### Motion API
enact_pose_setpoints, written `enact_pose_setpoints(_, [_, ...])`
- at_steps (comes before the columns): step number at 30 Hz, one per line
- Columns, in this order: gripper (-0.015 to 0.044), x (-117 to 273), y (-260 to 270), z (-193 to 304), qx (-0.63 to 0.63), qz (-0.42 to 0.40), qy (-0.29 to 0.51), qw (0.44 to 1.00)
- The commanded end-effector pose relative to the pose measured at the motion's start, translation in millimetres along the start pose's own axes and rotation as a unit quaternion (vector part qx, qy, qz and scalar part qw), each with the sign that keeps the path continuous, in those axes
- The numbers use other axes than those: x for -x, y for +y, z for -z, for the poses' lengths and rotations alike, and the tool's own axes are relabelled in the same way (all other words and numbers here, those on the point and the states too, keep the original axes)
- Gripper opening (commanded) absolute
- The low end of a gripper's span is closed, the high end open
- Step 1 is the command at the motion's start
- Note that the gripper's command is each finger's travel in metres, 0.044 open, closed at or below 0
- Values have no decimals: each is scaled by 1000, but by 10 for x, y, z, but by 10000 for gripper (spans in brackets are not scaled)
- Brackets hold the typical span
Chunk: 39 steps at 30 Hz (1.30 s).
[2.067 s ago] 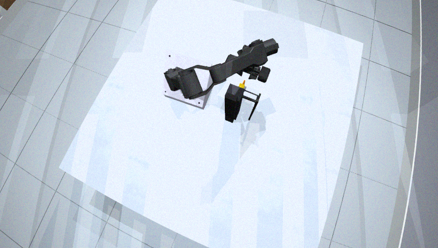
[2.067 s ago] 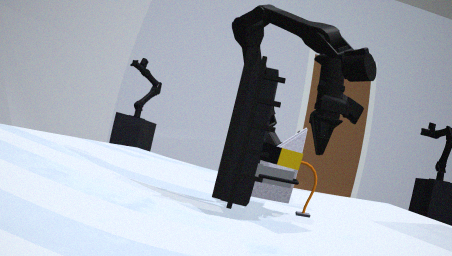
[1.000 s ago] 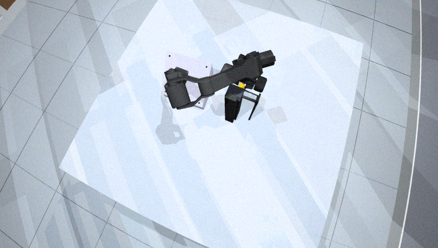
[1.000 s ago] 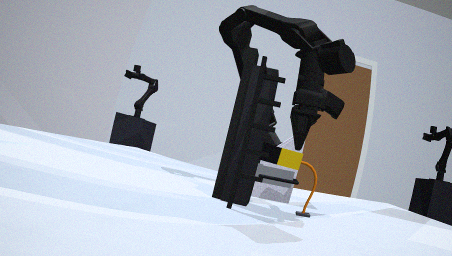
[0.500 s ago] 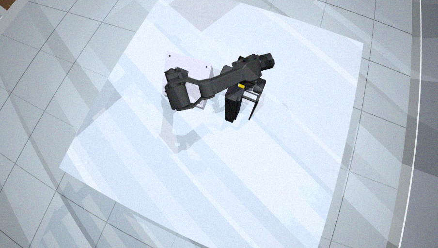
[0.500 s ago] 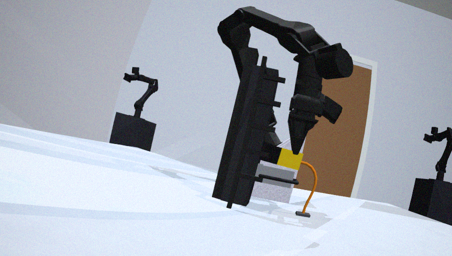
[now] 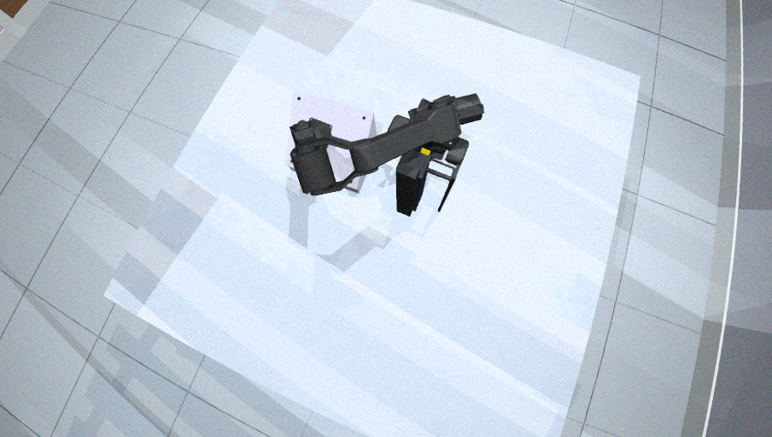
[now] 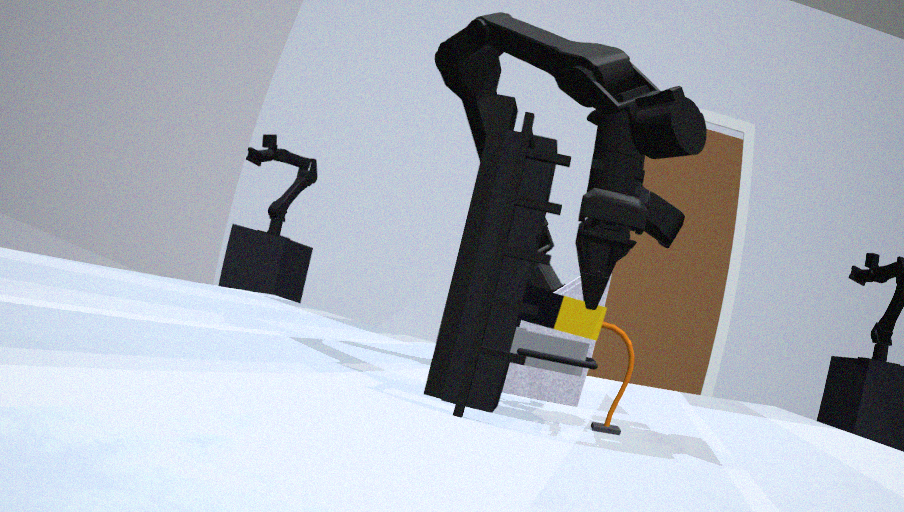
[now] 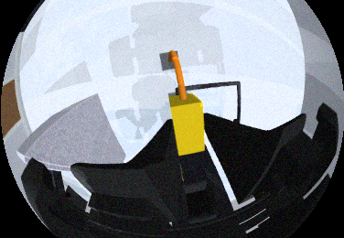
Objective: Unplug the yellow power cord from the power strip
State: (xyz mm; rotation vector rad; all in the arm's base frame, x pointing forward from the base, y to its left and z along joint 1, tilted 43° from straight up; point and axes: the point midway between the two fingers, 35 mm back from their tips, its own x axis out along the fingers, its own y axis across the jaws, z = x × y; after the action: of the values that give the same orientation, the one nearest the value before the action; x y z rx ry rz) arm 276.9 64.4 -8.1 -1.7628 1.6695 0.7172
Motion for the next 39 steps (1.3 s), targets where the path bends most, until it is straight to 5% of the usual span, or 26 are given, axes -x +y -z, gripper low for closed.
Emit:
enact_pose_setpoints(1, [0,5,-5,-25,-1,0,0,1000])
enact_pose_setpoints(39, [0,82,-11,-635,2,1,-1,1000])
